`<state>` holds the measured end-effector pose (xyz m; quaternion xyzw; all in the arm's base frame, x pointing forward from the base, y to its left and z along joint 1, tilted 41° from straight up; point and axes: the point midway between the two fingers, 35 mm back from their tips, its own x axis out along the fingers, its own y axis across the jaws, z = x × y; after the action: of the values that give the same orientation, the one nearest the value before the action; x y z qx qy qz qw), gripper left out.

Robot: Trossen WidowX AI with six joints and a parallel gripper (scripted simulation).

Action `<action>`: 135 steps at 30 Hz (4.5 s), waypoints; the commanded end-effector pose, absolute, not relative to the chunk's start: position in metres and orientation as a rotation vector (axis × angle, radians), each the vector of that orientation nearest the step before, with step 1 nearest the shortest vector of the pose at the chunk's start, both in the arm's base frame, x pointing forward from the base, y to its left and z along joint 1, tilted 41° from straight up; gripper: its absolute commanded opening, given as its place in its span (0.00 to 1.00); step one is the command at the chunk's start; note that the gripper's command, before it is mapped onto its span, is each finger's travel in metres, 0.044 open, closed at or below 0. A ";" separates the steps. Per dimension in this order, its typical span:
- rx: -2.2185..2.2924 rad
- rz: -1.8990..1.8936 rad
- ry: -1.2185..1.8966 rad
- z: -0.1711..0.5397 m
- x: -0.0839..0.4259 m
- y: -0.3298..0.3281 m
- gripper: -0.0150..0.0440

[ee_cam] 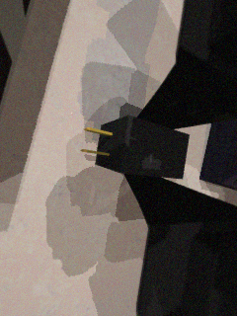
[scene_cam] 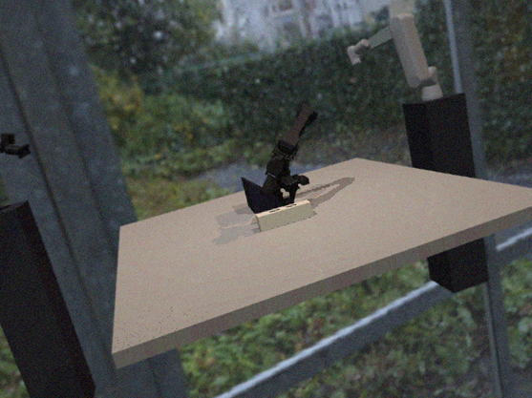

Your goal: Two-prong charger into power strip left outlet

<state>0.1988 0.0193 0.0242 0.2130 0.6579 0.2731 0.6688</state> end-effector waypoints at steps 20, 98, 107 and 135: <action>0.549 0.564 1.521 0.010 0.209 0.012 0.25; 0.558 0.558 1.522 0.010 0.240 0.011 0.25; 0.558 0.558 1.522 0.010 0.241 0.011 0.25; 0.558 0.558 1.522 0.010 0.244 0.011 0.25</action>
<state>0.2420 0.0107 0.0087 0.2421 0.6724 0.2461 0.6547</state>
